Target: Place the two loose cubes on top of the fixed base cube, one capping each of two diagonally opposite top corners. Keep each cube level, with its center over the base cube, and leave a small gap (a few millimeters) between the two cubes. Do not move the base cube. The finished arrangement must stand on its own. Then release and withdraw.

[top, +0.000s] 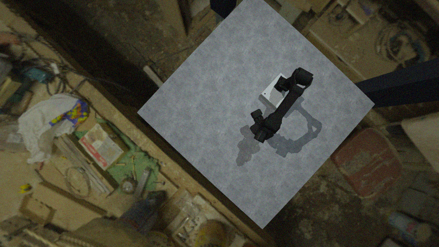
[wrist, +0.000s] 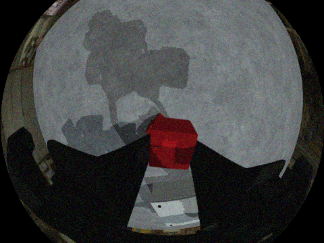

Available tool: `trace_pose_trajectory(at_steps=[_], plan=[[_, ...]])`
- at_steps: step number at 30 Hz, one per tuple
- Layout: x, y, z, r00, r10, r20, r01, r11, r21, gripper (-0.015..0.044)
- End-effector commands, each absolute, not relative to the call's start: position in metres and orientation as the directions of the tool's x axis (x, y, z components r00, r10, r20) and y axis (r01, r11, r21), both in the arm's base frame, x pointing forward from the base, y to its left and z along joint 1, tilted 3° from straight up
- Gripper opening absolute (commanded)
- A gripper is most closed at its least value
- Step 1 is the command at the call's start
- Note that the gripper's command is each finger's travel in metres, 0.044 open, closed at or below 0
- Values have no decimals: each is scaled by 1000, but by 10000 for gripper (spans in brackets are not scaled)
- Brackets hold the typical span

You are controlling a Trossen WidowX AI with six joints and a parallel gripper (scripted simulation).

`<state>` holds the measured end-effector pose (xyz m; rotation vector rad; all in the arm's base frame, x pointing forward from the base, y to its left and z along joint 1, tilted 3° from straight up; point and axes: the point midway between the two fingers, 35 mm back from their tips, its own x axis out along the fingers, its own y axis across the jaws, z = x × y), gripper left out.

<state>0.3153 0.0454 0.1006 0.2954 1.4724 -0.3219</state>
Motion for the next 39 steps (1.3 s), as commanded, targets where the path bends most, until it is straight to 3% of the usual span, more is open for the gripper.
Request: trace_pose_trajectory(at_steps=[1,5,39], plan=[[314,57,98,72,-35,-997,264,964,-15,105],[312,65,97,72,-34,-997,182,983,-20,105],[316,64,41,72,-35,-997,177,984,-21,105]])
